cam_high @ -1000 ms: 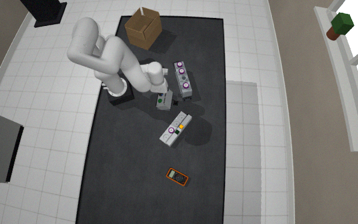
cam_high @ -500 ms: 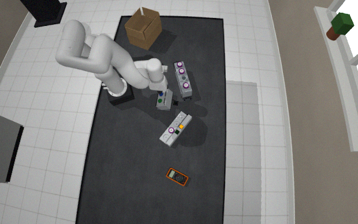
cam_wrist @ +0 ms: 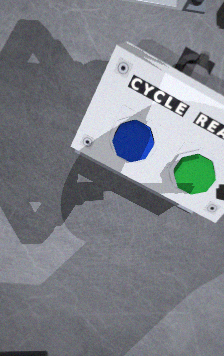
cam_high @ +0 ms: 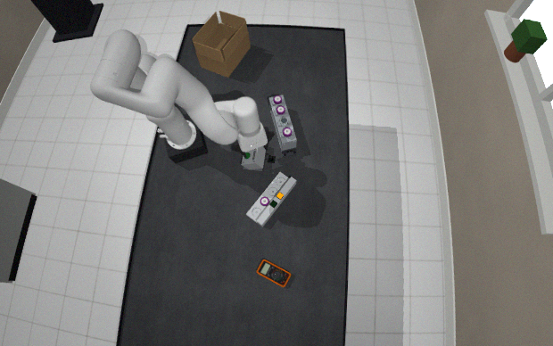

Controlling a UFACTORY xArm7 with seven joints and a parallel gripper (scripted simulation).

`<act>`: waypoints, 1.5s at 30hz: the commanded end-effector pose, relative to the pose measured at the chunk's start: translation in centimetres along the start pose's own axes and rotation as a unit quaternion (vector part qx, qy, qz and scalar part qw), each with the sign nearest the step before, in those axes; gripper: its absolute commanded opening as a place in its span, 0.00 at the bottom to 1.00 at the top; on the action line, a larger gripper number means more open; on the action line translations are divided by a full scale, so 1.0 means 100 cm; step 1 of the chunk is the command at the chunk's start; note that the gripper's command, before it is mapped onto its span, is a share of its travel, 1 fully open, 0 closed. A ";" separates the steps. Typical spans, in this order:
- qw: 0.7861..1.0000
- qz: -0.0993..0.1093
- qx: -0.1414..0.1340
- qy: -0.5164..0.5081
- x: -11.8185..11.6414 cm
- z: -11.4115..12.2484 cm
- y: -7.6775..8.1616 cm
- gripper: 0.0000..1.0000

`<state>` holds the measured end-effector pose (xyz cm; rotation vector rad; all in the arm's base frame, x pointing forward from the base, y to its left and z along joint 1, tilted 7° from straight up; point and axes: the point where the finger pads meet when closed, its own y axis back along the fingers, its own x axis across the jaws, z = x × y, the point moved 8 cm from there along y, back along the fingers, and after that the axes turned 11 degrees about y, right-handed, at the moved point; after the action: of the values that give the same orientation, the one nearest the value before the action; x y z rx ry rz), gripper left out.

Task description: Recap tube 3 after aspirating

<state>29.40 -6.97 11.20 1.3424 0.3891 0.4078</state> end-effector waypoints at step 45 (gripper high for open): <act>0.960 0.014 0.029 0.277 0.030 0.252 -0.031 1.00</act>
<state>44.53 -27.31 12.51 1.2815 0.8530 0.8046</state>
